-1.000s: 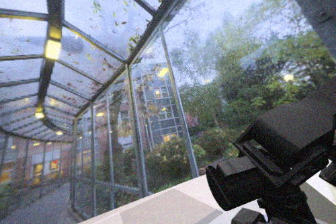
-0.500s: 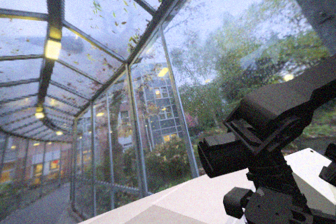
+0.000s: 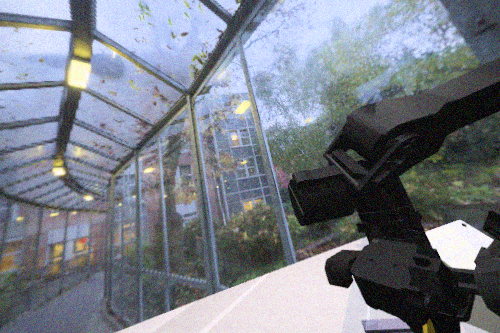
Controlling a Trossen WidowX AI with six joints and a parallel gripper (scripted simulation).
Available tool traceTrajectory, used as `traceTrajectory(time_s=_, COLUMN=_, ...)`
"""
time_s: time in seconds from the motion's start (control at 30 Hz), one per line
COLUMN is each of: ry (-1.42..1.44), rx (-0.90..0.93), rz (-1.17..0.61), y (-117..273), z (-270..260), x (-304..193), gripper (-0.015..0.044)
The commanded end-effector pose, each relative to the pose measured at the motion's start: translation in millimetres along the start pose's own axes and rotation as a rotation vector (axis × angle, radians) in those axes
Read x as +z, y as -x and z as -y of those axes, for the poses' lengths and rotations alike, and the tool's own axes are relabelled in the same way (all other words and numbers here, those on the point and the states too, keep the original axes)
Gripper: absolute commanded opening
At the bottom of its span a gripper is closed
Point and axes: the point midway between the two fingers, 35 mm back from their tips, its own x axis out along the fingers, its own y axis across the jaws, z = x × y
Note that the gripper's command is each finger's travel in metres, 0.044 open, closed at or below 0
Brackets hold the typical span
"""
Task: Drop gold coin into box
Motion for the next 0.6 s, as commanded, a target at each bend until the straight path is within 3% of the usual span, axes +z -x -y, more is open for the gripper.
traceTrajectory(time_s=0.0, ry=-0.015, rx=-0.004, rz=-0.002, y=2.8, z=-0.7, x=-0.1, gripper=0.0)
traceTrajectory(time_s=0.57, ry=-0.59, rx=-0.005, rz=-0.001, y=3.4, z=-1.9, x=-4.8, gripper=0.0)
